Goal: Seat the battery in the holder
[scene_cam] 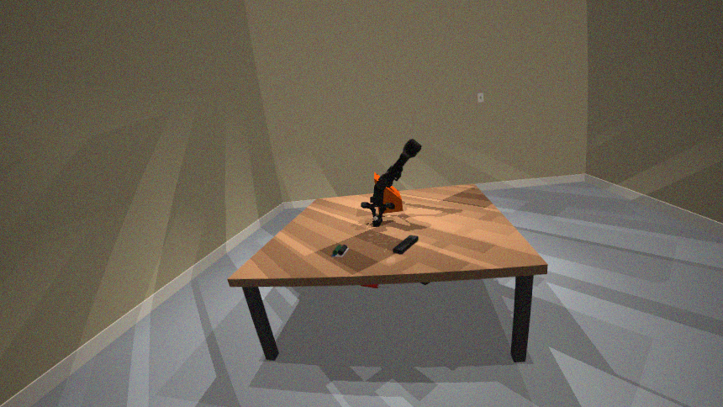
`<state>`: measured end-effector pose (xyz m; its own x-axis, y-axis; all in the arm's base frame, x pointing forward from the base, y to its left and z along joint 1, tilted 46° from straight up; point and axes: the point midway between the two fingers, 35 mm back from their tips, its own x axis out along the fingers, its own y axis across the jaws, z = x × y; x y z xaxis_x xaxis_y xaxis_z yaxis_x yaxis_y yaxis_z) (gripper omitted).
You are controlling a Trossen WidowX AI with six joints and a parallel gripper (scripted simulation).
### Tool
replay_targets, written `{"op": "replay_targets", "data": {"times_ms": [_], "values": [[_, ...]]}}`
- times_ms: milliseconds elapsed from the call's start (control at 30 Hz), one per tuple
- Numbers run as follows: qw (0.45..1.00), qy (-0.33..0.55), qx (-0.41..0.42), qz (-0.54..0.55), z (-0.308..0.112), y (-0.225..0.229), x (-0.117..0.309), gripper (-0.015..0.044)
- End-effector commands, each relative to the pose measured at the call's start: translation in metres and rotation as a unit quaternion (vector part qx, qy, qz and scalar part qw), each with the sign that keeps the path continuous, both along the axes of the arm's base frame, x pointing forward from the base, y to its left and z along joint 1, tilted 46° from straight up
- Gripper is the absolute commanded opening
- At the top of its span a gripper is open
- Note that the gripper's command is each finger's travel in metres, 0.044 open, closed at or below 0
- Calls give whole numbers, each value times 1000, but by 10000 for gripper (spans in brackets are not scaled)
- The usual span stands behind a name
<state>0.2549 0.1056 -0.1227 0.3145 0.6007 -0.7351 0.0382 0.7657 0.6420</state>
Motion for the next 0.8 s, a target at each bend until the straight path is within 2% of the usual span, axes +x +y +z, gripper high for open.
{"op": "replay_targets", "data": {"times_ms": [0,767], "values": [[1000,6,-1,-1,-1,1,-7,77],[1000,8,-4,-2,1,-1,-23,77]]}}
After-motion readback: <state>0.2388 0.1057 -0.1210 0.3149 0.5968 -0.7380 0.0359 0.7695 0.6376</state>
